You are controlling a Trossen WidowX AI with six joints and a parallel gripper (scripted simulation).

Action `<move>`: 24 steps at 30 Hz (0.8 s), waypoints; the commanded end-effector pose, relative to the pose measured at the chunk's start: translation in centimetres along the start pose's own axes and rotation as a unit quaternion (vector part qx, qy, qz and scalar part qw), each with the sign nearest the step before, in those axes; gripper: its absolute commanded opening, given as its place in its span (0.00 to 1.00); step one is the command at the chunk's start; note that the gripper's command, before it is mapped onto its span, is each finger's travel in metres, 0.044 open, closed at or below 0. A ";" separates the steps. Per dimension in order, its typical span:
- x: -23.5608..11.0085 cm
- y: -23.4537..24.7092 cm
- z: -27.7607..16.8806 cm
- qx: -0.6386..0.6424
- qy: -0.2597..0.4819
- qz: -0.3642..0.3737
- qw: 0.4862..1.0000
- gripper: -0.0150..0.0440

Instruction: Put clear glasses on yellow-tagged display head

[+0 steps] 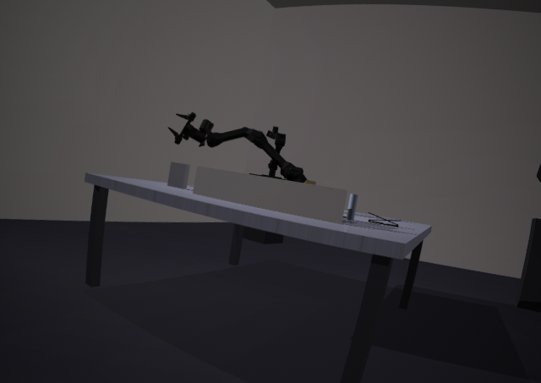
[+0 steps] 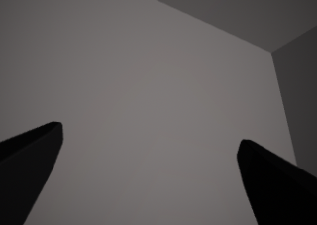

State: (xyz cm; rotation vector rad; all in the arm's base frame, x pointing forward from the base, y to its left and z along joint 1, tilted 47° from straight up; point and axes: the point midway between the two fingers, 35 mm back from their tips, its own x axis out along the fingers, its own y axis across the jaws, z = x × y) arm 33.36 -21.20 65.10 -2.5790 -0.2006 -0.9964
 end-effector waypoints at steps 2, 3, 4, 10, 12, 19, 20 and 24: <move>0.0 0.0 0.0 0.000 0.000 0.000 1.000 1.00; 0.0 0.0 0.0 0.000 0.000 0.000 1.000 1.00; 0.0 0.0 0.0 0.000 0.000 0.000 1.000 1.00; 0.1 0.2 0.4 0.013 -0.002 0.005 1.000 0.91; 0.3 1.0 1.5 0.052 -0.007 0.020 0.998 0.82; 0.7 4.8 10.5 0.289 -0.039 0.130 0.947 0.59; 0.6 5.3 11.9 0.319 -0.043 0.148 0.935 0.59; -0.2 6.7 17.8 0.424 -0.056 0.221 0.876 0.59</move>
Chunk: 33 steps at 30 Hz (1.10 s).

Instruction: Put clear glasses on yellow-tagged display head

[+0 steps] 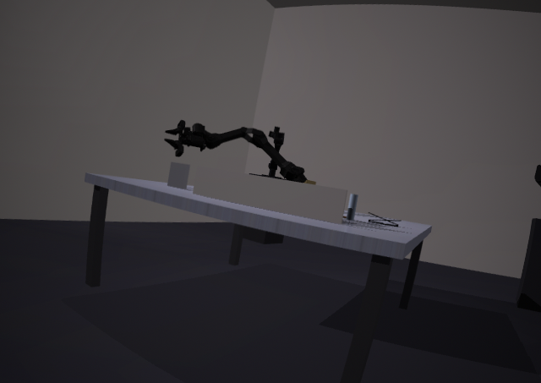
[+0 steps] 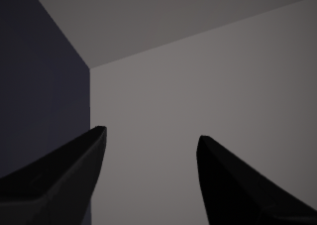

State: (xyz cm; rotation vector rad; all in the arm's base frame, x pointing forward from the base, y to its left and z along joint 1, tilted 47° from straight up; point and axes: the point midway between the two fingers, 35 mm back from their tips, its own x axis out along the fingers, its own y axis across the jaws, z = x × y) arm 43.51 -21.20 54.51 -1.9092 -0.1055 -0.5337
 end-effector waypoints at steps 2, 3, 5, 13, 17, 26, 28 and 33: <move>0.7 6.1 4.5 0.138 -0.004 0.095 0.986 0.59; 0.6 7.3 5.5 0.164 -0.003 0.116 0.980 0.59; 0.3 9.6 7.7 0.213 -0.001 0.156 0.964 0.59; -3.3 17.4 17.2 0.372 0.026 0.322 0.870 0.59; -6.6 20.5 21.9 0.424 0.059 0.401 0.810 0.59; -17.0 26.9 30.3 0.433 0.173 0.555 0.689 0.59; -19.6 28.7 31.3 0.403 0.196 0.586 0.675 0.59; -24.3 29.9 33.6 0.379 0.247 0.619 0.642 0.59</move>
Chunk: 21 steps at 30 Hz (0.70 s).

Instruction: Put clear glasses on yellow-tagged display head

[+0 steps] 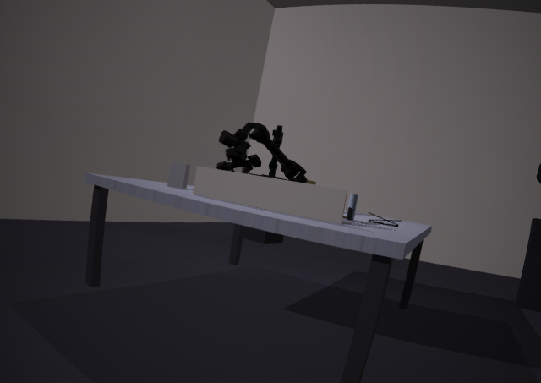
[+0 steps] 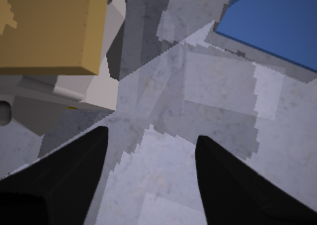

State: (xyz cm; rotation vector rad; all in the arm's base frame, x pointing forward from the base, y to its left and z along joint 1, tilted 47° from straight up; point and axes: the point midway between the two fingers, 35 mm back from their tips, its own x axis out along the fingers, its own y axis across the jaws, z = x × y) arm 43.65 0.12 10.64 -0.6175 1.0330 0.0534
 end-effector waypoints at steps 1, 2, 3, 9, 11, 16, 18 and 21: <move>0.4 3.4 -2.0 0.013 0.053 0.005 0.998 0.59; 0.4 4.4 -2.6 0.017 0.069 0.005 0.997 0.59; 0.3 5.8 -3.6 0.022 0.090 0.004 0.996 0.59; -1.3 12.1 -10.2 0.031 0.205 -0.051 0.977 0.59; -2.2 13.3 -12.4 0.027 0.230 -0.085 0.969 0.59; -4.4 14.8 -16.2 0.007 0.255 -0.175 0.951 0.59; -4.4 14.8 -16.2 0.007 0.255 -0.175 0.951 0.59; -4.4 14.8 -16.2 0.007 0.255 -0.175 0.951 0.59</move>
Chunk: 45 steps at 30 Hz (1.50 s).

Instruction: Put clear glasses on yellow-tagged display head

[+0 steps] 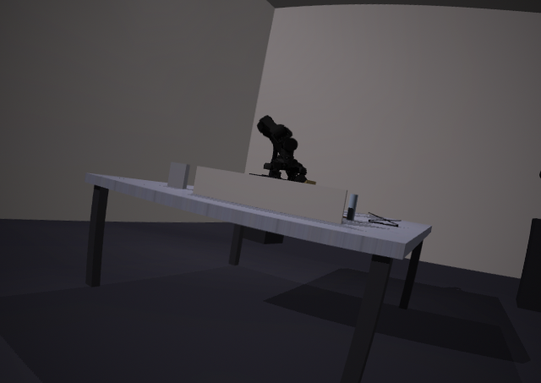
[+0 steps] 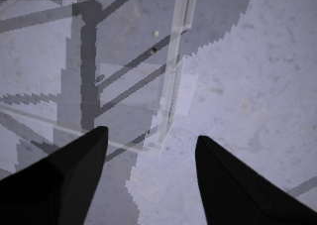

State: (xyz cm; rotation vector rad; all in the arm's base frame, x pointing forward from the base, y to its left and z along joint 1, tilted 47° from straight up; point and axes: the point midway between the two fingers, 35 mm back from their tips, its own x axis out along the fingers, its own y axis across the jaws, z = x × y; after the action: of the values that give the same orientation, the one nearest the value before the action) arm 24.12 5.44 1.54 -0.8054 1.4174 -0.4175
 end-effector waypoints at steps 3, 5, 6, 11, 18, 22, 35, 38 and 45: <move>0.0 -0.2 -0.3 0.006 0.000 -0.014 1.000 0.50; 0.0 -0.2 -0.3 0.006 0.000 -0.014 1.000 0.46; 0.0 -0.2 -0.3 0.006 0.000 -0.014 1.000 0.46; 0.0 -0.2 -0.3 0.006 0.000 -0.014 1.000 0.46; 0.7 -0.2 -0.2 0.006 0.000 -0.014 1.000 0.46; 1.4 -0.3 -0.2 0.006 -0.001 -0.013 1.000 0.46; 3.5 -0.5 -0.1 0.006 -0.001 -0.013 1.000 0.46; 4.0 -0.6 -0.1 0.006 -0.001 -0.014 1.000 0.46; 5.1 -0.8 -0.2 0.006 -0.001 -0.015 1.000 0.46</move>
State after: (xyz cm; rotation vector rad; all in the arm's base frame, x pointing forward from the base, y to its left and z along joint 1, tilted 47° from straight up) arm 24.81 1.75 -1.22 -0.8060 1.4025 -0.4471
